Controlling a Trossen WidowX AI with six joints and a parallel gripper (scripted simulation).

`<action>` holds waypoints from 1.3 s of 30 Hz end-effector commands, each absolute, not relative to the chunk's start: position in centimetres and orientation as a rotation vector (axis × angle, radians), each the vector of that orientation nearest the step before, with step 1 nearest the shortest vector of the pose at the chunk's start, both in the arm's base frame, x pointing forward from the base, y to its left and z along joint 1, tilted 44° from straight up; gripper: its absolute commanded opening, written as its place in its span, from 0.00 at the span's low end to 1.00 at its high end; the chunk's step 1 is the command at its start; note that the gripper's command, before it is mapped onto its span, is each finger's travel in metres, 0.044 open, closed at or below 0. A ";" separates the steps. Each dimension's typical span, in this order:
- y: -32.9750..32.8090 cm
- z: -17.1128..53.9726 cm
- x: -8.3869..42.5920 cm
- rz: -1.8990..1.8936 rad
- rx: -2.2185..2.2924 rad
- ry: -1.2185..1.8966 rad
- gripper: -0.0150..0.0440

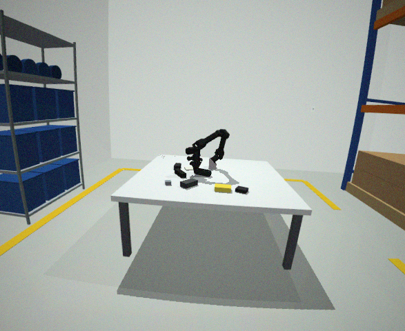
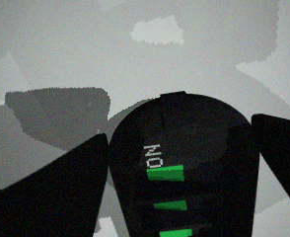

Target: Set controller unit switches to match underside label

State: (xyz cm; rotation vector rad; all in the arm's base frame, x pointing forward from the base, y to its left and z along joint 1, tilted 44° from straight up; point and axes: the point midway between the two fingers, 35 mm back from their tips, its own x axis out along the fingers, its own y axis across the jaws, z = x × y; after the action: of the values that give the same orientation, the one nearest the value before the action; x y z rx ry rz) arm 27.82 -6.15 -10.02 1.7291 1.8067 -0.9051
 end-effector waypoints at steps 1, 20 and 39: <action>-5.9 -10.2 27.8 -0.905 1.738 1.808 0.83; -5.9 -10.5 27.7 -0.905 1.729 1.808 1.00; -4.1 -3.5 28.7 -0.905 1.731 1.811 1.00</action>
State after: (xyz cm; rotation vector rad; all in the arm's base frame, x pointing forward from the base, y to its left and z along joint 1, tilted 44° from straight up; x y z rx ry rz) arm 28.92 -4.25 -3.57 1.7221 1.8017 -0.8904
